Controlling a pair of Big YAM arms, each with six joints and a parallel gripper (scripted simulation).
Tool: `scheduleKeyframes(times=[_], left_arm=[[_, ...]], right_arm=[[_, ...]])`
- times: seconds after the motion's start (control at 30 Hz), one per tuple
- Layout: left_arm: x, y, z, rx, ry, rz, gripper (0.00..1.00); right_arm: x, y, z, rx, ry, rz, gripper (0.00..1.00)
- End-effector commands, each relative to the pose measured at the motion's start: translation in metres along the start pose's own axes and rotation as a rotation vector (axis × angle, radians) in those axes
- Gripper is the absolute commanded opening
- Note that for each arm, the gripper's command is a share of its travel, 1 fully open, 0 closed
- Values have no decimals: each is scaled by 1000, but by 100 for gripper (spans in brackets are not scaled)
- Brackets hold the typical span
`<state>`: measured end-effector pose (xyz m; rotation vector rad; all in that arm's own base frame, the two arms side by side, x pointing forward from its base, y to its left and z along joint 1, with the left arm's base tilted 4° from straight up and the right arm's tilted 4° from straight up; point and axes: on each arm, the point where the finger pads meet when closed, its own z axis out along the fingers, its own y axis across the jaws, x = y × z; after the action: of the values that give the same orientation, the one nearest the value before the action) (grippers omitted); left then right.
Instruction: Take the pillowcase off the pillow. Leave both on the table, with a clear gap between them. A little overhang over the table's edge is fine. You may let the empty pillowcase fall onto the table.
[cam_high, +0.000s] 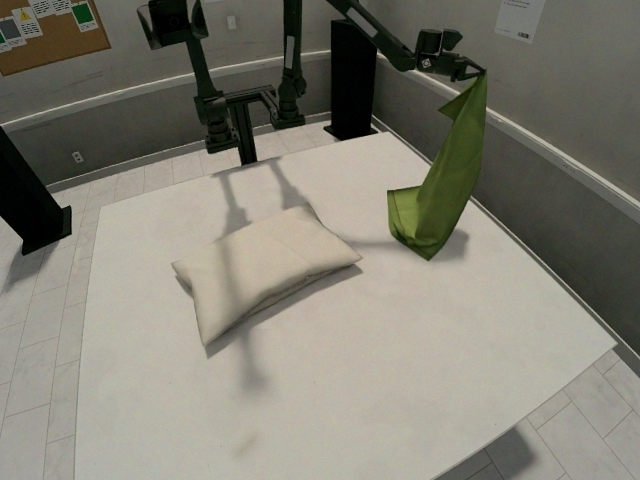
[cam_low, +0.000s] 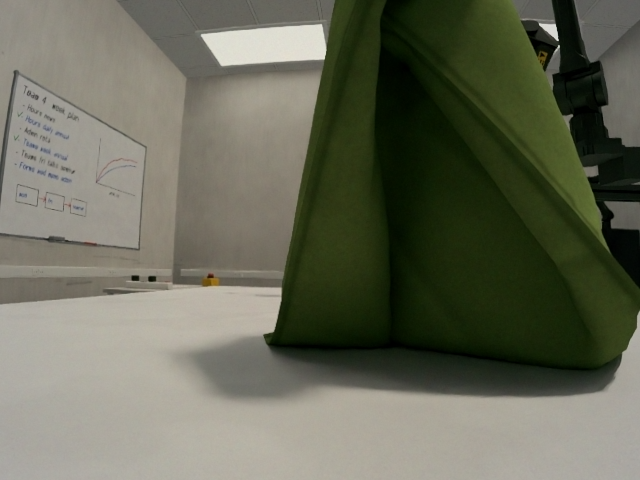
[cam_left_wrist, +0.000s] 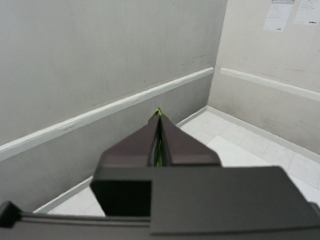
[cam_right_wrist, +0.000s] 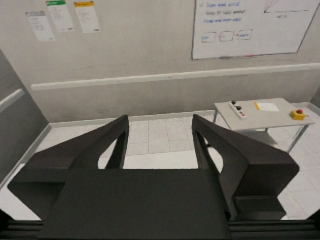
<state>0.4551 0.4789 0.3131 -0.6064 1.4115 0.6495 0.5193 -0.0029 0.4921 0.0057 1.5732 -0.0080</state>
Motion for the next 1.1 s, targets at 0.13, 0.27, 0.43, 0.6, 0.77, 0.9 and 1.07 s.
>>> scheduleKeyframes(times=[0.13,0.27,0.43,0.6,0.77,0.9,1.07], left_arm=[[-37,-9,20,14,-73,-12,2],[1,8,7,-12,-23,-12,2],[7,11,5,-16,-25,-4,2],[26,16,-6,-21,-21,-11,2],[42,22,-11,-31,-20,-12,2],[56,26,-16,-37,-18,-11,2],[59,29,-22,-41,-28,-11,2]], right_arm=[[-31,-4,-8,8,-52,-14,60],[-31,-3,-8,8,-51,-14,60],[-31,-3,-8,8,-51,-14,60],[-31,-3,-8,8,-51,-14,60],[-31,-3,-8,8,-51,-14,60],[-31,-3,-8,8,-51,-14,60],[-31,-3,-8,8,-51,-14,60]])
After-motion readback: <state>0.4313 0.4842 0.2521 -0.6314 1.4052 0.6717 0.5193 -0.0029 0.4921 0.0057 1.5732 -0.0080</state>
